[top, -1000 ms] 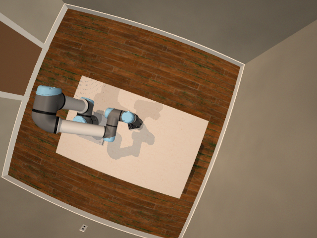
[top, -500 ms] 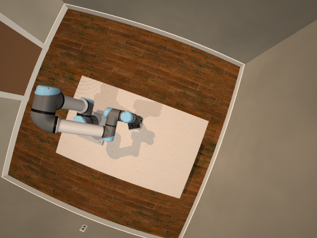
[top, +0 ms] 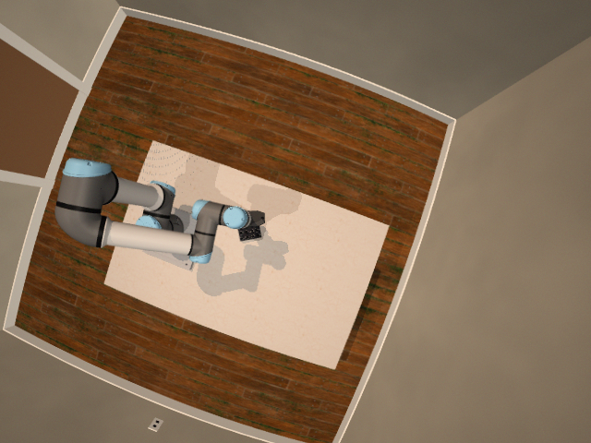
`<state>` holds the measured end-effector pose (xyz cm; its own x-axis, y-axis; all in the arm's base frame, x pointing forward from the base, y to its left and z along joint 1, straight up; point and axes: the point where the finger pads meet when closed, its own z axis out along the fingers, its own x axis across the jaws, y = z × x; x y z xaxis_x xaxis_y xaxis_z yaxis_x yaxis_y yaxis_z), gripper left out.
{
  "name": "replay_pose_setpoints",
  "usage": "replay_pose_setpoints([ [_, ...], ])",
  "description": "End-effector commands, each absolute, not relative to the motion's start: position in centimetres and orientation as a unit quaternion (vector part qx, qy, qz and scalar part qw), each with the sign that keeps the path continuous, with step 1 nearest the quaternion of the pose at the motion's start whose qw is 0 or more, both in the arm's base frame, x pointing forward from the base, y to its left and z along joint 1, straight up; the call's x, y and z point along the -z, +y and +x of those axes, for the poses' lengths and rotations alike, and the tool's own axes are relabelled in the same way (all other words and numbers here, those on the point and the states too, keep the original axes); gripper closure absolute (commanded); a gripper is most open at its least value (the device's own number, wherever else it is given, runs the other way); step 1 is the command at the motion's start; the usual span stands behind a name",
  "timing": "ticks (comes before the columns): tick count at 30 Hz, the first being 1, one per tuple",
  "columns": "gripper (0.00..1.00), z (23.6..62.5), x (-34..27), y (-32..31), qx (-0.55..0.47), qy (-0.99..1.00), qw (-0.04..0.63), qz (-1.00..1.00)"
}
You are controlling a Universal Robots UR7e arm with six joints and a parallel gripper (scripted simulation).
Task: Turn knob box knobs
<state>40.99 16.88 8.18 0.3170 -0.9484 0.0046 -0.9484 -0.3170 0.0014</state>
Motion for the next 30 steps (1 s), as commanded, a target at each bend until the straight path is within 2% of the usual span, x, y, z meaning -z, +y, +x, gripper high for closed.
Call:
replay_pose_setpoints([
  [1,0.54,40.61,-8.24,17.05,0.0,-0.536,0.0,0.844],
  [30,0.54,40.41,-8.31,17.27,0.0,-0.499,0.0,0.867],
])
